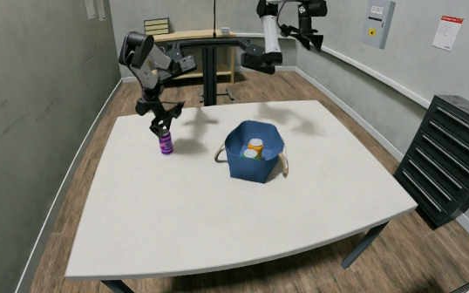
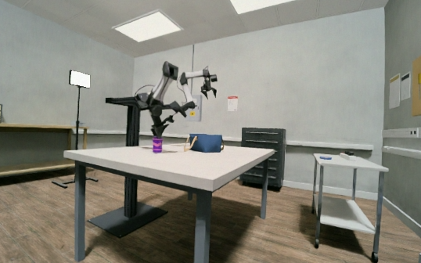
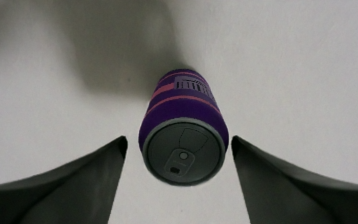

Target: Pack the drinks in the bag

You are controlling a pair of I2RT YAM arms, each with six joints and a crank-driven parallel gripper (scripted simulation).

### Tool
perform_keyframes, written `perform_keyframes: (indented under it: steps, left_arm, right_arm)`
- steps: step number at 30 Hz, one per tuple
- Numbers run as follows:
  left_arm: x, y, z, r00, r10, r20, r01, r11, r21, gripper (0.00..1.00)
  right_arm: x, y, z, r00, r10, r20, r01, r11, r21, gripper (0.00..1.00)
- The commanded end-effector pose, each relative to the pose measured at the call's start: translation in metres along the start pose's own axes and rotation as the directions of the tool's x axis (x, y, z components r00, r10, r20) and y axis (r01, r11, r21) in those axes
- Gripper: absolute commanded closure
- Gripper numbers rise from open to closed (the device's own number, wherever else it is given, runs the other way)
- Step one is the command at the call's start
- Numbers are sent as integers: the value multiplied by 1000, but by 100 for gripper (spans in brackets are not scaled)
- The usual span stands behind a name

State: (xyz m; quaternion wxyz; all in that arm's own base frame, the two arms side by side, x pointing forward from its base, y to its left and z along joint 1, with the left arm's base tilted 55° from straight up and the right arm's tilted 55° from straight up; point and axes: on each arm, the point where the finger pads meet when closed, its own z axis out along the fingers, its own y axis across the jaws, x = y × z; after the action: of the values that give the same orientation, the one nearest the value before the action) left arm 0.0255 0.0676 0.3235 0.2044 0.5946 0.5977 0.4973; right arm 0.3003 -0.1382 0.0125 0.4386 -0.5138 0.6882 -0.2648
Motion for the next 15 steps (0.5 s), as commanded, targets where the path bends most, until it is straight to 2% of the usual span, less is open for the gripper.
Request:
perform_keyframes:
  steps: [1, 2, 6, 15]
  left_arm:
    - [0, 2, -16, 1000, -22, -7, 22, 999, -46, 0]
    - [0, 2, -16, 1000, -22, -7, 22, 999, -46, 0]
    - [0, 2, -16, 1000, -22, -7, 22, 999, -46, 0]
    - [0, 2, -16, 1000, -22, -7, 22, 999, -46, 0]
  right_arm:
    - [5, -15, 4, 999, -29, -17, 30, 998, 53, 11]
    - [4, -6, 4, 1000, -14, -12, 15, 999, 28, 11]
    - [7, -16, 9, 999, -31, -16, 32, 998, 55, 11]
    - [14, -14, 22, 1000, -25, -18, 25, 998, 50, 11]
